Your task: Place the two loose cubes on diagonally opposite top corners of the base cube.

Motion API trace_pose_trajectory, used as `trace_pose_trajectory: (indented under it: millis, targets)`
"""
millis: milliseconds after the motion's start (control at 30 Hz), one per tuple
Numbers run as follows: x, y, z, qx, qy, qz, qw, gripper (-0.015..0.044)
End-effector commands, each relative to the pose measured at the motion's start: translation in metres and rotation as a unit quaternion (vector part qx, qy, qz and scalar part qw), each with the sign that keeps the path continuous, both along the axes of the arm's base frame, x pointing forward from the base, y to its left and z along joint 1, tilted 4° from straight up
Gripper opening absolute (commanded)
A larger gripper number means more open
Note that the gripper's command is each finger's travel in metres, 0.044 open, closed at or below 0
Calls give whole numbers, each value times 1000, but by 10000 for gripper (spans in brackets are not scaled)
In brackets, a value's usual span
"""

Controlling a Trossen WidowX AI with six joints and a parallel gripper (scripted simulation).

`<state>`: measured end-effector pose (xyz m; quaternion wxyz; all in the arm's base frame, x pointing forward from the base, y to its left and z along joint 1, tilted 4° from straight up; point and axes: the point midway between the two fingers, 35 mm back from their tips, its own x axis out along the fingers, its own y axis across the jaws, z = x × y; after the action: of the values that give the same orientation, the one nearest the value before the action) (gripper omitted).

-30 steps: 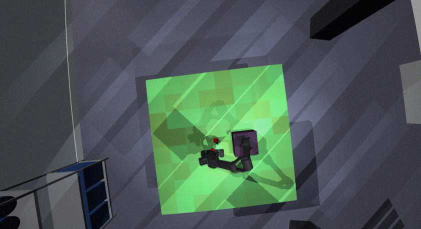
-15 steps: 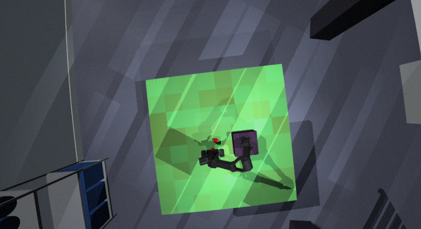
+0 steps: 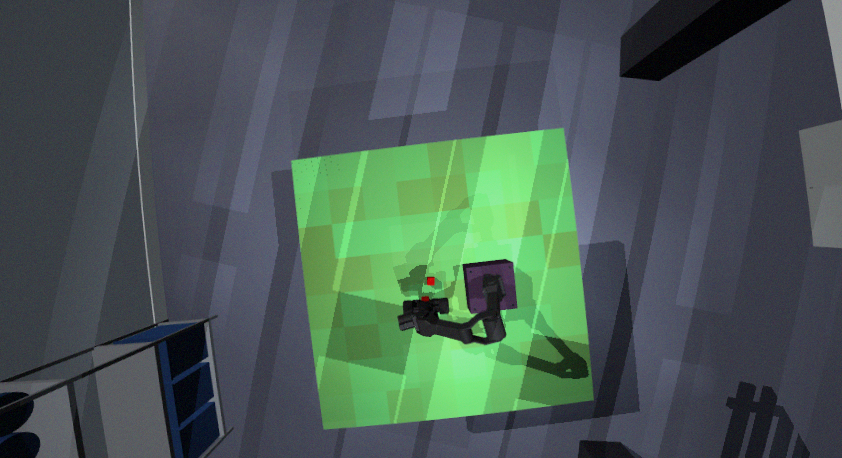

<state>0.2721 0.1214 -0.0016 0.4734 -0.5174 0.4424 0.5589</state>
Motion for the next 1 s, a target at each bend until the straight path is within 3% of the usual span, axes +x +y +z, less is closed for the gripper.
trace_pose_trajectory:
  millis: [0, 967]
  targets:
    - [3, 1, 8, 2, -6, 1, 1000, 205]
    - [3, -1, 29, 2, -6, 1, 1000, 205]
